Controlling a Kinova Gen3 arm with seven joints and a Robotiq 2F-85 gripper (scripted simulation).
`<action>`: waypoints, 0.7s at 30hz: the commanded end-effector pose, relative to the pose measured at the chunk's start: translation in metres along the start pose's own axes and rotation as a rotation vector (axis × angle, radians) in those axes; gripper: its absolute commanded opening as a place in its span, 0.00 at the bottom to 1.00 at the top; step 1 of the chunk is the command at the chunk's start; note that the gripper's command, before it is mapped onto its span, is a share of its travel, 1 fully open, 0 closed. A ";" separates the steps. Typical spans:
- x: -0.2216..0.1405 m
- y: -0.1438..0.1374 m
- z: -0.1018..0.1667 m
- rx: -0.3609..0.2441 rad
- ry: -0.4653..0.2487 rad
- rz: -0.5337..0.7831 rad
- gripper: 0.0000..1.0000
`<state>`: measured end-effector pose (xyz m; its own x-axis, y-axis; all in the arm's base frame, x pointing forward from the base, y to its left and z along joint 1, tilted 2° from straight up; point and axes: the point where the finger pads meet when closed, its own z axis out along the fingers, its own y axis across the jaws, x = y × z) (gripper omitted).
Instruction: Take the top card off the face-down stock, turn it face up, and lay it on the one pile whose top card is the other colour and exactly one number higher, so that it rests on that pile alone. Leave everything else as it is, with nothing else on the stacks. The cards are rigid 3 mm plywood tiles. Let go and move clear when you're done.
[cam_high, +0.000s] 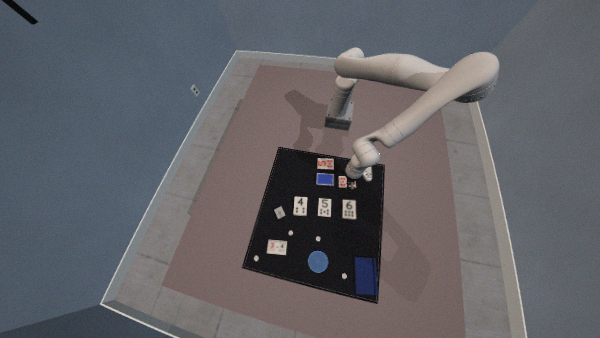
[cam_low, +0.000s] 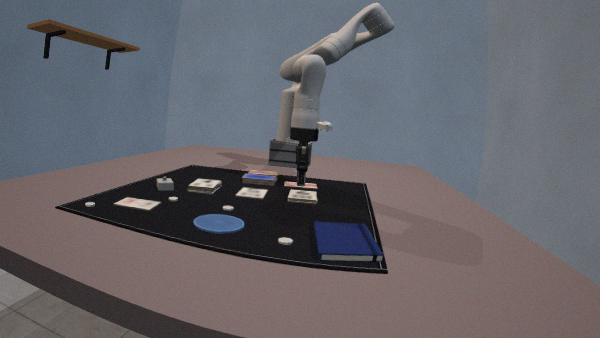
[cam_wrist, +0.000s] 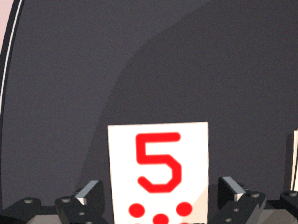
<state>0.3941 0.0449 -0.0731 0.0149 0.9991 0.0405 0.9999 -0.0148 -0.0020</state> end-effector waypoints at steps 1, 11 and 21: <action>-0.001 0.004 0.001 -0.007 -0.001 -0.010 0.85; -0.001 0.004 0.001 -0.007 -0.001 -0.010 0.85; -0.001 0.004 0.003 -0.007 -0.001 -0.010 0.85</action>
<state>0.3945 0.0451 -0.0742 0.0150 0.9990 0.0409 0.9999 -0.0150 -0.0010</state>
